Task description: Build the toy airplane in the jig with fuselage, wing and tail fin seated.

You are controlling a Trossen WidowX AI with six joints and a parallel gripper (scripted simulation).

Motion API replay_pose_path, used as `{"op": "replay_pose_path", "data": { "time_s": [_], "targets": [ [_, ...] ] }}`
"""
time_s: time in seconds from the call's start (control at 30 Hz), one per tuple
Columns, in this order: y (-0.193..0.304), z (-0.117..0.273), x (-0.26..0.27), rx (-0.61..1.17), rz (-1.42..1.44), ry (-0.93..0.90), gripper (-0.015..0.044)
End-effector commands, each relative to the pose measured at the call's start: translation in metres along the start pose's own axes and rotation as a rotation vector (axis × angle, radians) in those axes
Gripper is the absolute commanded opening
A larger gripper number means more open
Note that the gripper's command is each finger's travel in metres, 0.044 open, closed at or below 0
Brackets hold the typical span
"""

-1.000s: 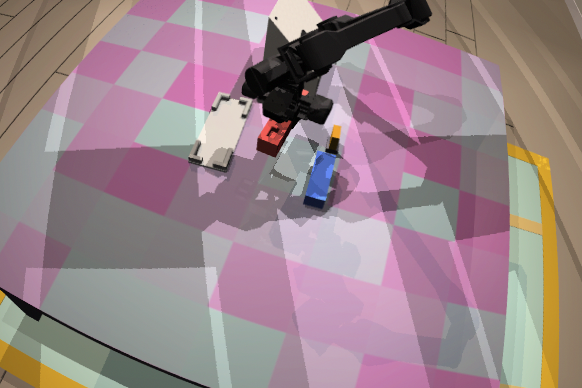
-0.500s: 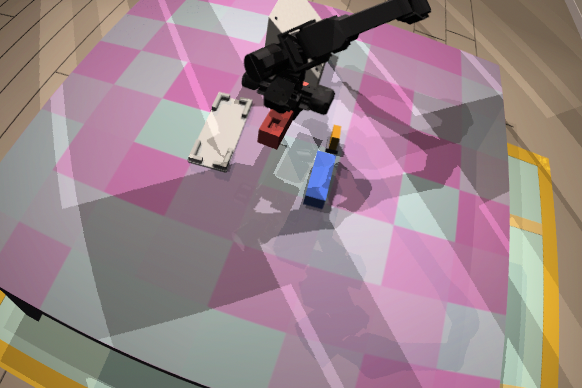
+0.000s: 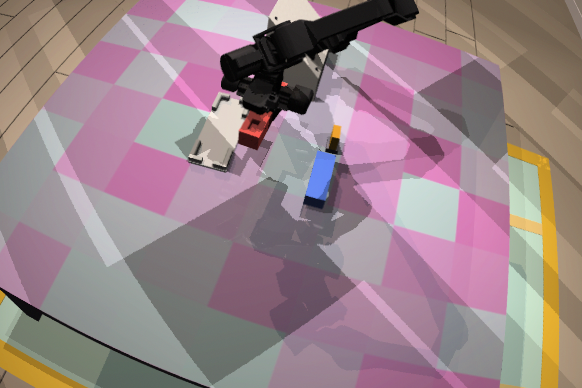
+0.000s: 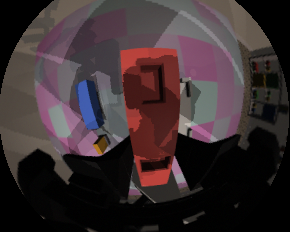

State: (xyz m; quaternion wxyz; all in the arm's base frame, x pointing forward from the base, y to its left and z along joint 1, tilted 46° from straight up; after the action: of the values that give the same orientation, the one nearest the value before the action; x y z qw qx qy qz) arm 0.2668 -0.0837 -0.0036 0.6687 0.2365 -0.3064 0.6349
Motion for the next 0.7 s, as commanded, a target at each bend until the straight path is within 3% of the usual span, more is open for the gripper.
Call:
{"op": "replay_pose_path", "data": {
  "time_s": [0.0,0.67],
  "targets": [
    [0.0,-0.004,-0.016,0.001,0.01,0.005,0.0],
    [0.01,-0.029,-0.074,0.001,0.067,0.007,0.0]
  ]
}}
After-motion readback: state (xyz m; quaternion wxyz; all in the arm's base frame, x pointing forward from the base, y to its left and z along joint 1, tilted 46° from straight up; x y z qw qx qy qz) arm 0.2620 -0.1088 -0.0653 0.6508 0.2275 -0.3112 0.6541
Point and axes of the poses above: the point midway between the two fingers, 35 mm back from their tips, its own z axis back along the fingers, its own x axis across the jaws, y = z × x, the point moved 1 cm from there along z, back along the fingers, and after that the axes turned 9 degrees about z, right-handed, at the moved point
